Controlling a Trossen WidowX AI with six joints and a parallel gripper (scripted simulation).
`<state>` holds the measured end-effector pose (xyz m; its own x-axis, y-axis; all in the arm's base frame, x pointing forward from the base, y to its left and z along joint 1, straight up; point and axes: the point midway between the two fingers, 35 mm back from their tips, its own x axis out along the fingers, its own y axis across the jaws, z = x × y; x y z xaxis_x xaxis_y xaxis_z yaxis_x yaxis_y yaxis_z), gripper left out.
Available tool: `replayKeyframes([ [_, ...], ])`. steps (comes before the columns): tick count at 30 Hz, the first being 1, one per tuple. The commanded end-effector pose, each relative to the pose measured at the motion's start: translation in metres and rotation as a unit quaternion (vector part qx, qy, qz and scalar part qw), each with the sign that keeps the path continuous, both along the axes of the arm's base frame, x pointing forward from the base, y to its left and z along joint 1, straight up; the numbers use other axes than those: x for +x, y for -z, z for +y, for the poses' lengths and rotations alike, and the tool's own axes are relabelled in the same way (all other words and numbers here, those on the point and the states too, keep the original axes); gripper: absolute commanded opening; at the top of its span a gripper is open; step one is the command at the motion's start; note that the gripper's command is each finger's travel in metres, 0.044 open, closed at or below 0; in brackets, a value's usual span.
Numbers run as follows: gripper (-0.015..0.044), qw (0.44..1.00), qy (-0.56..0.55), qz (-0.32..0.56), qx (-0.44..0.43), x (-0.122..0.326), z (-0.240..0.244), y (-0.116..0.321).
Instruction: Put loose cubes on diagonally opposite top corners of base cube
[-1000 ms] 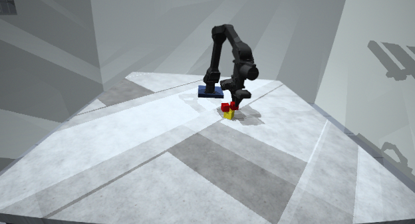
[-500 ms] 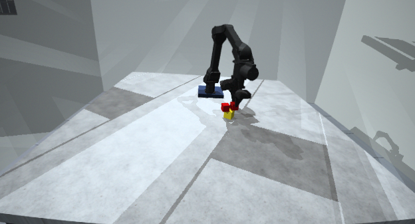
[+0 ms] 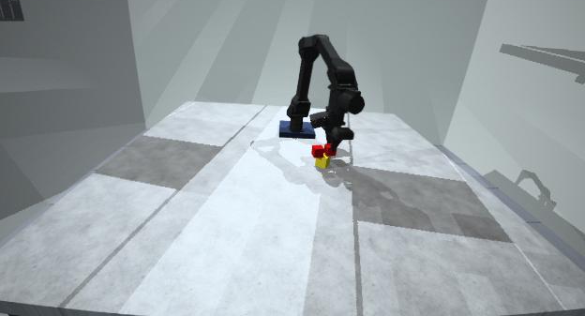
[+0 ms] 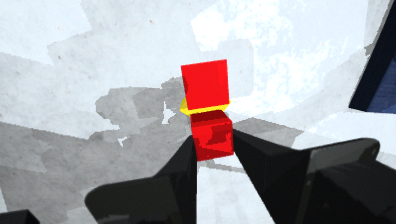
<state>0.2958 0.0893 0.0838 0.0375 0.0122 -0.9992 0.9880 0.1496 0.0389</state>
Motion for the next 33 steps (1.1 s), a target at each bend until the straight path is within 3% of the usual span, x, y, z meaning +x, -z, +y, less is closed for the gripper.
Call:
replayKeyframes([
  [1,0.0105,1.0,-0.002,0.003,0.001,-0.001,0.0,0.002],
  [13,0.0105,1.0,-0.002,0.003,0.001,-0.001,0.0,0.002],
  [17,0.0205,1.0,-0.002,0.003,0.001,-0.001,0.0,0.002],
  [33,0.0205,1.0,0.0,0.0,0.0,0.0,0.0,-0.015],
])
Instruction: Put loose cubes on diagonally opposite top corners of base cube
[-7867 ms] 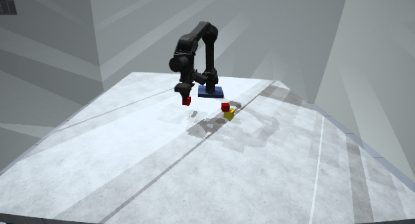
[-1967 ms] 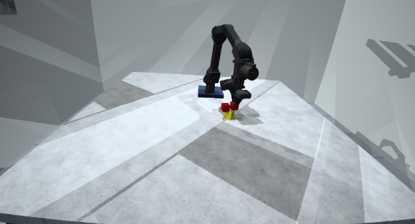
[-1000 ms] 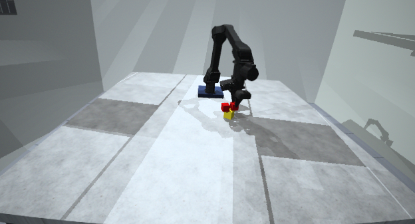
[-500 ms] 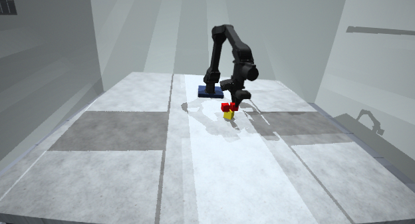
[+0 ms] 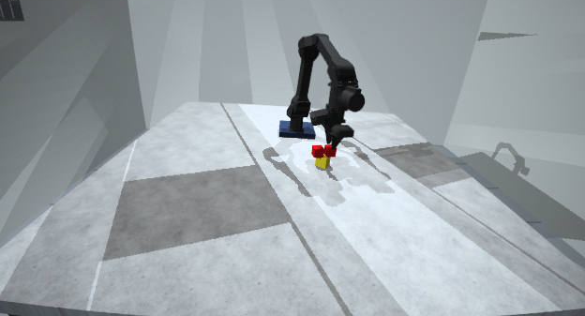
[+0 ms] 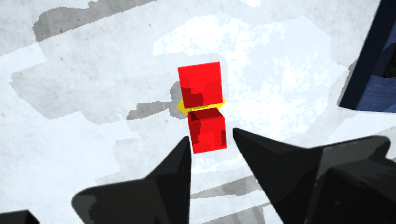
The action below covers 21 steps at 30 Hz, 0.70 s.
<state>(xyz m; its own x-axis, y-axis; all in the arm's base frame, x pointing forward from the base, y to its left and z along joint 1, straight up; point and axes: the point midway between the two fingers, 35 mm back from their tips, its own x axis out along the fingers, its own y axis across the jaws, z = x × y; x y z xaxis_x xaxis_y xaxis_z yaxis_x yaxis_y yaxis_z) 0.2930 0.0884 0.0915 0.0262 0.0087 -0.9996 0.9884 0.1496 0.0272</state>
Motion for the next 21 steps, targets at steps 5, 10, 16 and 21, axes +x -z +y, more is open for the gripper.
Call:
replayKeyframes([
  [5,0.0205,1.0,0.0,-0.006,0.002,0.002,0.001,-0.013],
  [10,0.0205,1.0,0.0,-0.006,0.002,0.002,0.0,-0.018],
  [16,0.0205,1.0,0.0,-0.006,0.002,0.002,0.0,-0.025],
  [21,0.0205,1.0,0.0,-0.006,0.002,0.002,0.0,-0.031],
])
